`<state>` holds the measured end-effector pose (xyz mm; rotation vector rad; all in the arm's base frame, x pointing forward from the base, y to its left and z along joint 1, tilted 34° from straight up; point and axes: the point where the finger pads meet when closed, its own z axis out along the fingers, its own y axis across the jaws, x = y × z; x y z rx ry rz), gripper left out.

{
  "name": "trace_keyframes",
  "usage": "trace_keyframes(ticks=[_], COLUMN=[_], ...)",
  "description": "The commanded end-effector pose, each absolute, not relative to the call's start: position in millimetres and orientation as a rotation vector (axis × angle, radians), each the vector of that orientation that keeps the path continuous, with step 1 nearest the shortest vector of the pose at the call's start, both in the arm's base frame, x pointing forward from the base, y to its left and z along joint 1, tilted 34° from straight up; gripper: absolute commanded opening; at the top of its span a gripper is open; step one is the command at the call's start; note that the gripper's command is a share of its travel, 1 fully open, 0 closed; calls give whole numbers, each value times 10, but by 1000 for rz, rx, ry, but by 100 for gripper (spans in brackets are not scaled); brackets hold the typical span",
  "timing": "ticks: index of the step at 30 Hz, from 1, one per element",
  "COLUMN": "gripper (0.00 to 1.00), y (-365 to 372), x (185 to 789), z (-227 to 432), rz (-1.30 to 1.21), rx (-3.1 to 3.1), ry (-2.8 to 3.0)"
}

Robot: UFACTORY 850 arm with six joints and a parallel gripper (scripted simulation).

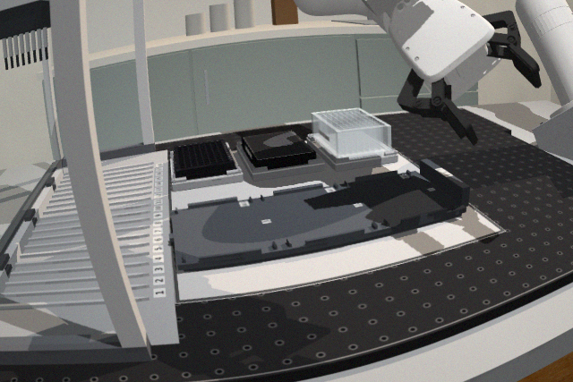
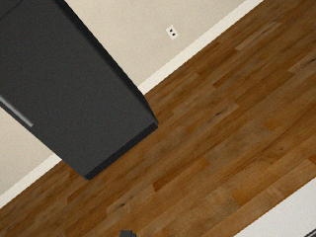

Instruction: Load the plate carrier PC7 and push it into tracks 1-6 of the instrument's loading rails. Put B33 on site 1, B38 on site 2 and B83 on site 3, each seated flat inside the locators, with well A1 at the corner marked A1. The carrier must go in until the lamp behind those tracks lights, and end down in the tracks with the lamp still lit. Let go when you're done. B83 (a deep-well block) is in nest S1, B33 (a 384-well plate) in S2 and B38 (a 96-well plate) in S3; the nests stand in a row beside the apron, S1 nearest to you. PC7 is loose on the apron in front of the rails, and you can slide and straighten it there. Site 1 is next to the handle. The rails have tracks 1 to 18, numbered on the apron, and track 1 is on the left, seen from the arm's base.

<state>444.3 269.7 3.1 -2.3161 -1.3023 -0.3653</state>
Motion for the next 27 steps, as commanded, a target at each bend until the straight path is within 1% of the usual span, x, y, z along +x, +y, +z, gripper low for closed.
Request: trace_keyframes(ticks=[1, 3, 6, 14, 18, 20, 23, 27], gripper=[100, 100, 100, 100, 100, 100, 100, 100], y=[2711, 2700, 2685, 2551, 2521, 2459, 2386, 2236], x=[4407, 4333, 4258, 4006, 3967, 3907, 3839, 3741], z=[84, 151, 218, 426, 458, 508, 564, 654], rz=[-338, -277, -270, -120, -115, -44, -32, 53], rx=[-2298, -2253, -2248, -2176, -2174, -2154, -2150, -2135], ry=[-1311, -1357, -1362, -1470, -1474, -1526, -1535, -1600])
